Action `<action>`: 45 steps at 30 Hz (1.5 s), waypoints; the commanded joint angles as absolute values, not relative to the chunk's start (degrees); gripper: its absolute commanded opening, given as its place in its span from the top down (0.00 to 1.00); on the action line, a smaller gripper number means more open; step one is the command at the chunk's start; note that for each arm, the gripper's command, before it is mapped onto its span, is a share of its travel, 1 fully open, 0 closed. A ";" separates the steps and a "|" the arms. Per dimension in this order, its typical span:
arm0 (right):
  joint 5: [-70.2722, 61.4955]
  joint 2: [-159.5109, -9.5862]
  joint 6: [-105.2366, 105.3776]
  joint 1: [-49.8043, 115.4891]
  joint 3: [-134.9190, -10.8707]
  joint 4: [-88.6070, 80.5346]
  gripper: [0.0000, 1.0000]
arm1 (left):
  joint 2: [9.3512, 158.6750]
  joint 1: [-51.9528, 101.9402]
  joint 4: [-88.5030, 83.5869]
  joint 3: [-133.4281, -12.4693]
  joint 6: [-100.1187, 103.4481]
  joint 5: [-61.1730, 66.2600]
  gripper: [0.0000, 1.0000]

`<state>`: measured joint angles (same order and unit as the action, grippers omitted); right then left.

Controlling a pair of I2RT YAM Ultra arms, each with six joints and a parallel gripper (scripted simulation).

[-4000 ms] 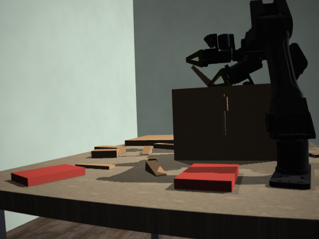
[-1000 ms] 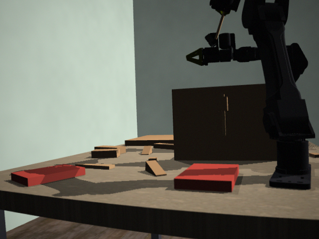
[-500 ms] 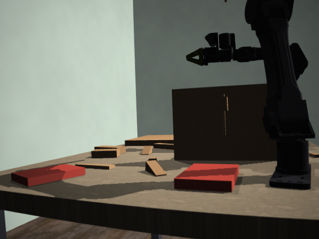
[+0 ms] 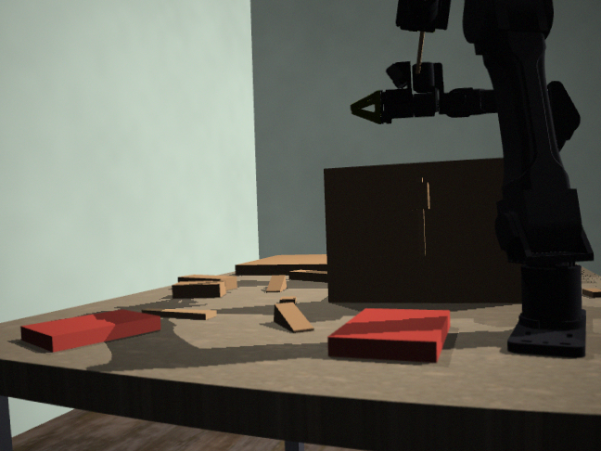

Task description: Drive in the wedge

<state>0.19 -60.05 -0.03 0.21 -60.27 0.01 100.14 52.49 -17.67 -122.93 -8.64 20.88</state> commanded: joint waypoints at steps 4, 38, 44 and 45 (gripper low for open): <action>-0.02 -58.65 0.28 -0.41 -61.08 -0.06 0.57 | 98.45 52.66 -15.11 -111.54 -7.96 20.55 0.98; -0.02 -58.65 0.28 -0.41 -61.08 -0.06 0.57 | 99.02 53.15 -16.64 -96.33 -8.89 21.56 0.98; -0.02 -58.65 0.28 -0.41 -61.08 -0.06 0.57 | 97.51 53.07 -14.59 -95.79 -8.88 21.61 0.98; -0.02 -58.65 0.28 -0.41 -61.08 -0.06 0.57 | 98.00 53.07 -14.62 -92.25 -8.92 21.60 0.98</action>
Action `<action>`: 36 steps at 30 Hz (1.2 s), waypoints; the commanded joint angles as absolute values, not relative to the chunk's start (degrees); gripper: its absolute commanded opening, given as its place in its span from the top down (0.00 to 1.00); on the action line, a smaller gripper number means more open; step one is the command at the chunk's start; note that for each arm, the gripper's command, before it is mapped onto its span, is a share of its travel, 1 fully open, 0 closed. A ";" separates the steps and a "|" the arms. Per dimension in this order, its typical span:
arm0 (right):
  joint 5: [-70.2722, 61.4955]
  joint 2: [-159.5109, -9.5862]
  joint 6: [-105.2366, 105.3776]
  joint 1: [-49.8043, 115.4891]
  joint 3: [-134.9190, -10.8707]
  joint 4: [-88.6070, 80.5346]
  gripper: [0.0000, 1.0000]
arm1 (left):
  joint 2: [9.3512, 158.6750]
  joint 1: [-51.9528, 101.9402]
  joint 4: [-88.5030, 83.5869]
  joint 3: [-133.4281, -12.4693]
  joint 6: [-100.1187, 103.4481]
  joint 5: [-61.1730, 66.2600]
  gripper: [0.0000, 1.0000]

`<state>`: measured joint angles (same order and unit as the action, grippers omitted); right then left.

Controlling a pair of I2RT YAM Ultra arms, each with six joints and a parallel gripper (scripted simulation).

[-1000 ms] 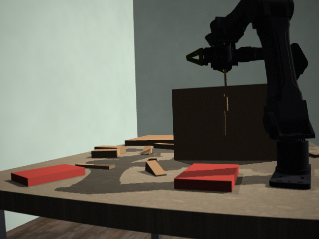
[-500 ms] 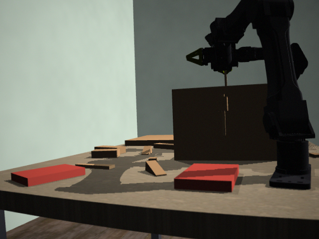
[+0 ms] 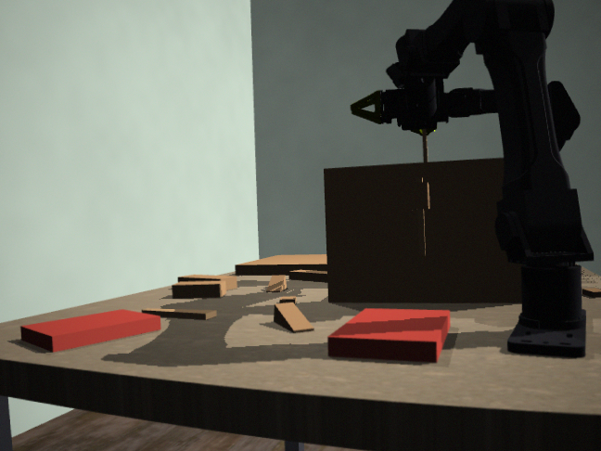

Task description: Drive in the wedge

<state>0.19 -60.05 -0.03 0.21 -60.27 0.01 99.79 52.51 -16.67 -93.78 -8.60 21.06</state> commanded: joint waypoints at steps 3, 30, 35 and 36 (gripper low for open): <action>-0.02 -58.65 0.28 -0.41 -61.08 -0.06 0.57 | 97.90 52.96 -13.74 -92.18 -8.86 21.60 0.98; -0.02 -58.65 0.28 -0.41 -61.08 -0.06 0.57 | 97.27 51.77 -8.60 -87.27 -8.89 21.70 0.98; -0.02 -58.65 0.28 -0.41 -61.08 -0.06 0.57 | 97.03 52.37 -8.19 -88.28 -8.91 21.74 0.98; -0.02 -58.65 0.28 -0.41 -61.08 -0.06 0.57 | 97.21 52.34 -8.09 -87.16 -8.88 21.74 0.98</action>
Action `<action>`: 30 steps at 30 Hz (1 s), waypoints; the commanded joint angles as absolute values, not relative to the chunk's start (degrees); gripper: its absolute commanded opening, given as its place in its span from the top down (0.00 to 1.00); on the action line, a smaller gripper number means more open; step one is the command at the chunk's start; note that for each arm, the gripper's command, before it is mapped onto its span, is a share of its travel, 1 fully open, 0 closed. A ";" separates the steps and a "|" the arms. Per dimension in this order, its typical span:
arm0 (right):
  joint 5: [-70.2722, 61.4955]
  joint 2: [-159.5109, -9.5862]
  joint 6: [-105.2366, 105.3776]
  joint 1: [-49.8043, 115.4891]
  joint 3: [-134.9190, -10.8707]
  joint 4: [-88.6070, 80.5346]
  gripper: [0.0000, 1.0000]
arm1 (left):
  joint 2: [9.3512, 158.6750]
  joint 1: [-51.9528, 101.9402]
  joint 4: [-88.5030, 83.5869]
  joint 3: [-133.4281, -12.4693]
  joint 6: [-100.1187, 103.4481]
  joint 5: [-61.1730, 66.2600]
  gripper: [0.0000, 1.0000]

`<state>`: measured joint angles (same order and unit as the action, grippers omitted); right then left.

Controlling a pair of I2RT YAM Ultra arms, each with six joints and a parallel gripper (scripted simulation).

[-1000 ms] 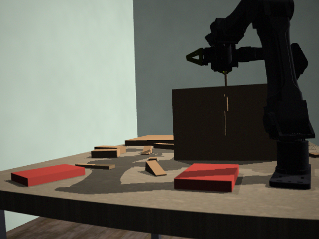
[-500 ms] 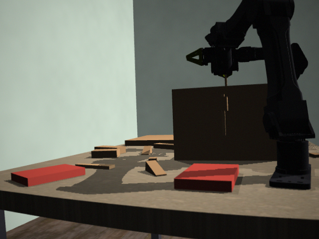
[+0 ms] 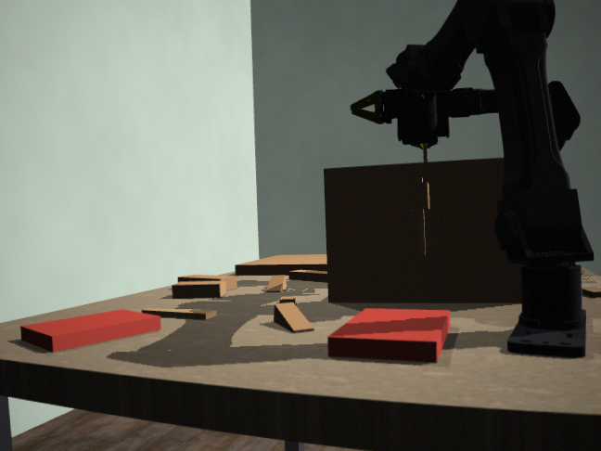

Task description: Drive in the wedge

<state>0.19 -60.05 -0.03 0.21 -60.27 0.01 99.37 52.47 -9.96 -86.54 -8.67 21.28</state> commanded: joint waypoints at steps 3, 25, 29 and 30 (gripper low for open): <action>-0.02 -58.65 0.28 -0.41 -61.08 -0.06 0.57 | 97.36 52.33 -7.87 -86.17 -8.88 21.75 0.98; -0.02 -58.65 0.28 -0.41 -61.08 -0.06 0.57 | 97.95 52.31 -9.92 -87.98 -8.90 21.68 0.98; -0.02 -58.65 0.28 -0.41 -61.08 -0.06 0.57 | 98.49 52.42 -9.22 -88.10 -8.88 21.61 0.98; -0.02 -58.65 0.28 -0.41 -61.08 -0.06 0.57 | 98.08 52.38 -9.83 -88.70 -8.90 21.61 0.98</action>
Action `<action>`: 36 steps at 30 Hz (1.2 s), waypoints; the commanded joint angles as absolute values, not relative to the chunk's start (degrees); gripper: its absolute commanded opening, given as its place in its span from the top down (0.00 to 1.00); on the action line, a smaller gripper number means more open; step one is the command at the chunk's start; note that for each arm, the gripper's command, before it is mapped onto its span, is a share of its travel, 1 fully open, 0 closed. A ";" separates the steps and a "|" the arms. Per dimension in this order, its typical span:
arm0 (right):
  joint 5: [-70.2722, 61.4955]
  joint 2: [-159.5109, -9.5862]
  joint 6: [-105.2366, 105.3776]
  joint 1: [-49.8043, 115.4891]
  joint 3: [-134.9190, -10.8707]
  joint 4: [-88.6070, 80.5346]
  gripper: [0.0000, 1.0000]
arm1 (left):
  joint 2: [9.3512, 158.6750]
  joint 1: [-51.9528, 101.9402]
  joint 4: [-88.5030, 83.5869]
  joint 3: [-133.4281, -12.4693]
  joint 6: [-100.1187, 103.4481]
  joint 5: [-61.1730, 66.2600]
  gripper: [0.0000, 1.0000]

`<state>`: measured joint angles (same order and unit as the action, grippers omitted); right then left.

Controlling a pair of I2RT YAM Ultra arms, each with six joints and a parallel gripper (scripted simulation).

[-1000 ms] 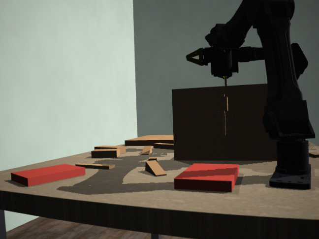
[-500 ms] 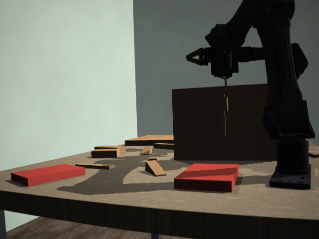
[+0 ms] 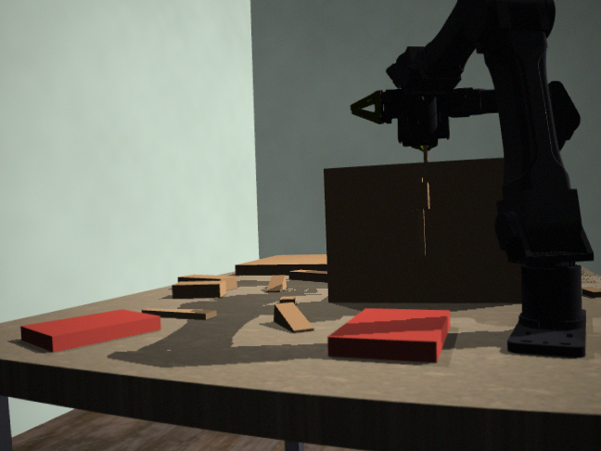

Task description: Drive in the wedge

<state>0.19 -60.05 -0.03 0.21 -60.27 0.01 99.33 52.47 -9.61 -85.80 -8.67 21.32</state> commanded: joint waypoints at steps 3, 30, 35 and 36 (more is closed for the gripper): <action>-0.02 -58.65 0.28 -0.41 -61.08 -0.06 0.57 | 99.51 52.31 -9.78 -88.58 -8.92 21.68 0.98; -0.02 -58.65 0.28 -0.41 -61.08 -0.06 0.57 | 97.58 52.60 -7.66 -86.65 -8.92 21.28 0.98; -0.02 -58.65 0.28 -0.41 -61.08 -0.06 0.57 | 97.15 52.63 -7.29 -87.49 -8.90 21.34 0.98; -0.02 -58.65 0.28 -0.41 -61.08 -0.06 0.57 | 97.16 52.66 -7.30 -87.41 -8.89 21.33 0.98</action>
